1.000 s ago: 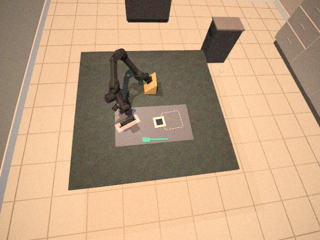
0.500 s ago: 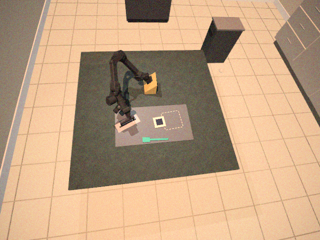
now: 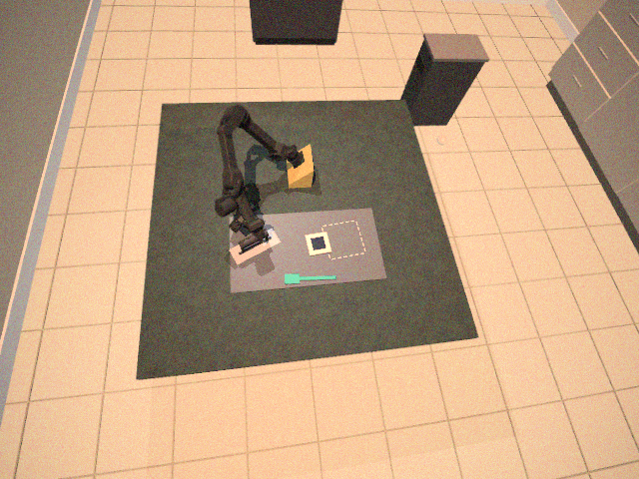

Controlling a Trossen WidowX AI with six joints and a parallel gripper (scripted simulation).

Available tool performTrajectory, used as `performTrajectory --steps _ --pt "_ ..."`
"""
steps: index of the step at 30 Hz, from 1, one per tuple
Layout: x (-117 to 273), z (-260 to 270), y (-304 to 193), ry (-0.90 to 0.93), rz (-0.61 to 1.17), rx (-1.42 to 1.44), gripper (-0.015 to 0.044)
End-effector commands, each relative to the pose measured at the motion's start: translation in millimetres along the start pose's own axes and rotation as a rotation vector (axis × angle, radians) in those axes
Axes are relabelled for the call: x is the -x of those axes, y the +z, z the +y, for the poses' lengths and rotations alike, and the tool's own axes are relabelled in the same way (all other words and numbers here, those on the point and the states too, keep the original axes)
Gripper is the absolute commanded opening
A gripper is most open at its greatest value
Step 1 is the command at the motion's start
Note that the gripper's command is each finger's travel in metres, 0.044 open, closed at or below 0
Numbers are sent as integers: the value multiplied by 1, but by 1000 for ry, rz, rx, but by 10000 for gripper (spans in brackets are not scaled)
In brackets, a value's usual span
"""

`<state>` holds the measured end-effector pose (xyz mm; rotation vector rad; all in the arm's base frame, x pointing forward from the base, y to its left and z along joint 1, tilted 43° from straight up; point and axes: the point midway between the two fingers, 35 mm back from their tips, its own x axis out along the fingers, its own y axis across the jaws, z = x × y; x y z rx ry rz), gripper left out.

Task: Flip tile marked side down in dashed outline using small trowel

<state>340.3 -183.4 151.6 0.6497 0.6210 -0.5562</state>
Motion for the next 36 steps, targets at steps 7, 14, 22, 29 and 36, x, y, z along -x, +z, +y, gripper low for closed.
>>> performTrajectory --steps 7,14,22,29,36 --pt "-16 0 -1 -6 -3 -4 300" --pt "-17 0 -1 -6 -3 -4 169" --pt "-17 0 -1 -6 -3 -4 96" --pt "-17 0 -1 -6 -3 -4 49" --pt "-17 0 -1 -6 -3 -4 3"
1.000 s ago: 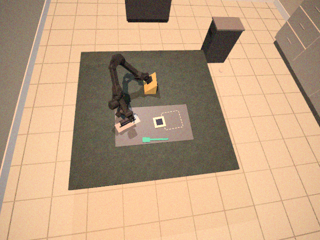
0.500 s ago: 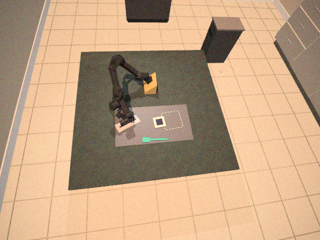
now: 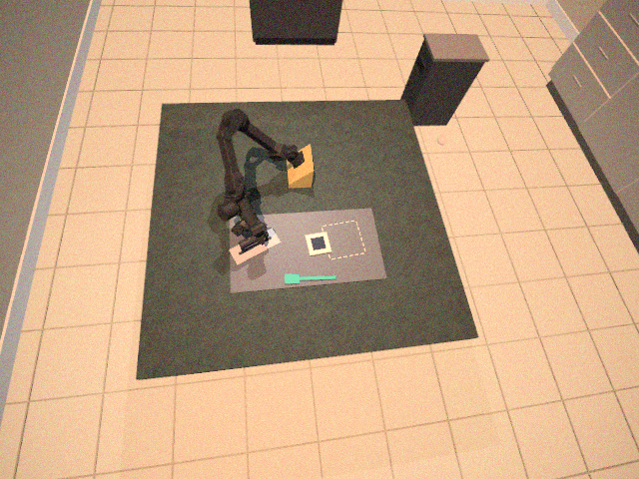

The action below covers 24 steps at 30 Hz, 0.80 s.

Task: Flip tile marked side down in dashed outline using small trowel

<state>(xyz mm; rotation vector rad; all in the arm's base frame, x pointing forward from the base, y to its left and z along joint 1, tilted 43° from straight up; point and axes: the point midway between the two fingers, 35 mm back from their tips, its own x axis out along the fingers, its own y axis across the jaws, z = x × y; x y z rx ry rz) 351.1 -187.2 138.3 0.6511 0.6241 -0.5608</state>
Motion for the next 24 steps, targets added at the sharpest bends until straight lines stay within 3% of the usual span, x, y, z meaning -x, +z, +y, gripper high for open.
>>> performTrajectory --steps 1,11,17,24 --pt "1 1 1 -1 -5 -2 0" --pt "38 46 0 2 2 -3 0" --pt "35 47 -2 -2 -7 -5 0" --pt "3 62 -25 -27 -100 -34 0"
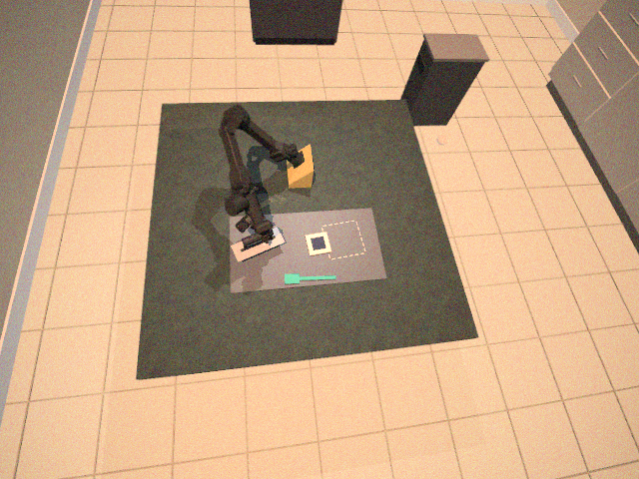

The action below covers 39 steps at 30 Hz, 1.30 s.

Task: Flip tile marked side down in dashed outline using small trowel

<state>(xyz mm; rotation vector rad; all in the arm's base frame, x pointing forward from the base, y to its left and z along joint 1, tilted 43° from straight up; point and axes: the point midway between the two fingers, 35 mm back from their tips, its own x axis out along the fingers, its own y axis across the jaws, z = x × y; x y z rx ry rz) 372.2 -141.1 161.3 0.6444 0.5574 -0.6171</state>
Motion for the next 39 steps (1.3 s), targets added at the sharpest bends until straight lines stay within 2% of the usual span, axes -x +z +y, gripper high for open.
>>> performTrajectory --steps 1,15,39 --pt "-13 11 -20 -2 -40 -13 0" --pt "-34 31 -82 10 -238 -123 0" --pt "-57 17 -83 10 -241 -124 0"
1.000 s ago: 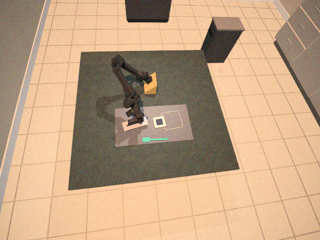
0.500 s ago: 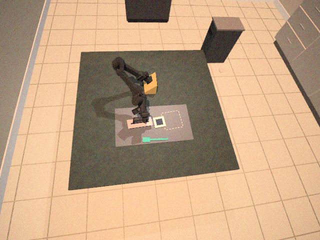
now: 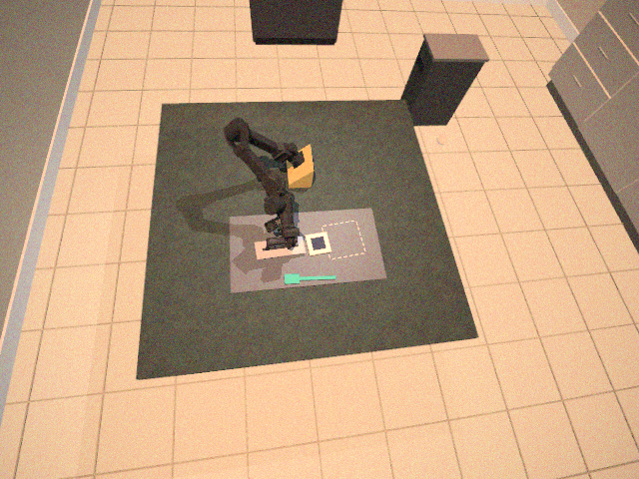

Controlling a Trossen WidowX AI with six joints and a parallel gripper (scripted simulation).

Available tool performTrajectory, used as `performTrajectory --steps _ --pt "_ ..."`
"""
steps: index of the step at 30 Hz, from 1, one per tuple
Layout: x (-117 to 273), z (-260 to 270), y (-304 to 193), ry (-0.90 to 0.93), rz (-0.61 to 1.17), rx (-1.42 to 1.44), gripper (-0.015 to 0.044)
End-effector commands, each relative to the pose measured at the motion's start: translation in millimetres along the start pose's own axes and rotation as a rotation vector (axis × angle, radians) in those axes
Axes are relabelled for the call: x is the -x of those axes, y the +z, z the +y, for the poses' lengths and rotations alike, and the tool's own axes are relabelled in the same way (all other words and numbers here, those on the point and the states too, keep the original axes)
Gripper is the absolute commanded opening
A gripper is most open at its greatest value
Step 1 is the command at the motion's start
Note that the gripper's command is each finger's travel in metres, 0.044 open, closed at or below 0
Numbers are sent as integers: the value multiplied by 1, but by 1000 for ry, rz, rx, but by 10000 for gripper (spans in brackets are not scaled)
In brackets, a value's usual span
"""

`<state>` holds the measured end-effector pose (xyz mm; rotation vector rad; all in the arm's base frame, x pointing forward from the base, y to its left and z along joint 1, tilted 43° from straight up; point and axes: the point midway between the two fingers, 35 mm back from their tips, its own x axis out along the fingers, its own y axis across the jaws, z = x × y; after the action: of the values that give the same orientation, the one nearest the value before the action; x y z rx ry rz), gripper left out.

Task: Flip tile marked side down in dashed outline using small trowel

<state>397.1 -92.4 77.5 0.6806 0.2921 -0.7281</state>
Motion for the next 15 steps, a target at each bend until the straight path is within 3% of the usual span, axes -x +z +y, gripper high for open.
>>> performTrajectory --steps 1,15 --pt "-4 0 -2 14 4 6 0" --pt "-14 -8 -8 14 3 6 0"
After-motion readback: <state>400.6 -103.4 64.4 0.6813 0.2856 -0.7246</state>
